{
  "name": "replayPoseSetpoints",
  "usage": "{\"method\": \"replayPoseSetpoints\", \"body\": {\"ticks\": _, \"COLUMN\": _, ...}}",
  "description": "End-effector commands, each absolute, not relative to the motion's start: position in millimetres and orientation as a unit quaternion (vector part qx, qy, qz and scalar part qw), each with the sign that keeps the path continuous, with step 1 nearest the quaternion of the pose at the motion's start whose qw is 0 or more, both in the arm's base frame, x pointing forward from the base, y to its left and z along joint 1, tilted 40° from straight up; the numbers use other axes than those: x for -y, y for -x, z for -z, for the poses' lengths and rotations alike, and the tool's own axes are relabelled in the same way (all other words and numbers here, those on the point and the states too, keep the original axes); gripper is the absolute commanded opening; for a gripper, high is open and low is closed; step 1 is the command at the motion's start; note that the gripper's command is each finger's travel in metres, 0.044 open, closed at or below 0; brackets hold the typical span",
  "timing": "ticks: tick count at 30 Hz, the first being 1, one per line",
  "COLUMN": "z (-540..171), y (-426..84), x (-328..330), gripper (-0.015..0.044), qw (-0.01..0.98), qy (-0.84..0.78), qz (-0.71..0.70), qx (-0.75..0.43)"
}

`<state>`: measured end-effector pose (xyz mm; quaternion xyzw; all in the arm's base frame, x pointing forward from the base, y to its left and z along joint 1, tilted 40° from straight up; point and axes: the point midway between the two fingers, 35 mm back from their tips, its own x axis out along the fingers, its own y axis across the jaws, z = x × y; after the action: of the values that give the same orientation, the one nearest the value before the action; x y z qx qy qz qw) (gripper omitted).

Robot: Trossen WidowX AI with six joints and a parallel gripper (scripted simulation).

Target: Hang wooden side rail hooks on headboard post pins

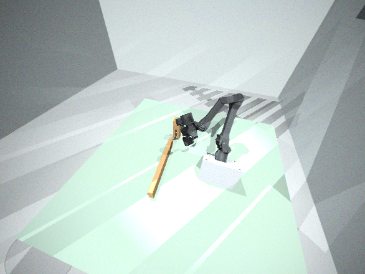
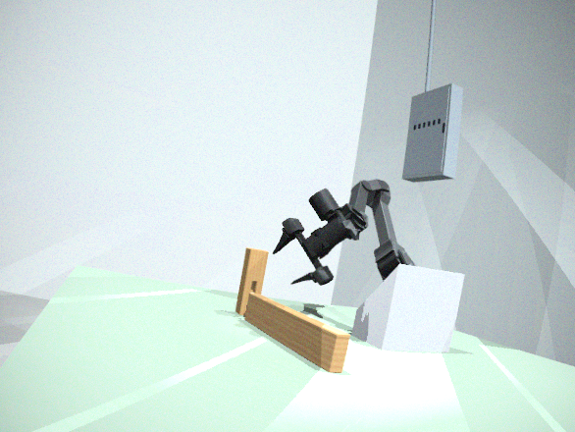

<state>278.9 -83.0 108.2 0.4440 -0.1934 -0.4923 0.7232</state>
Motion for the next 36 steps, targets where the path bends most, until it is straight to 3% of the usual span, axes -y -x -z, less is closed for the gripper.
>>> {"method": "replayPoseSetpoints", "body": {"ticks": 1, "z": -104, "y": -285, "x": 77, "gripper": 0.044, "qw": 0.807, "qy": -0.224, "qz": 0.539, "qx": 0.086}}
{"method": "replayPoseSetpoints", "body": {"ticks": 12, "z": -93, "y": -286, "x": 72, "gripper": 0.044, "qw": 0.816, "qy": 0.077, "qz": 0.567, "qx": -0.079}}
{"method": "replayPoseSetpoints", "body": {"ticks": 36, "z": -93, "y": -286, "x": 72, "gripper": 0.044, "qw": 0.815, "qy": 0.082, "qz": 0.567, "qx": -0.081}}
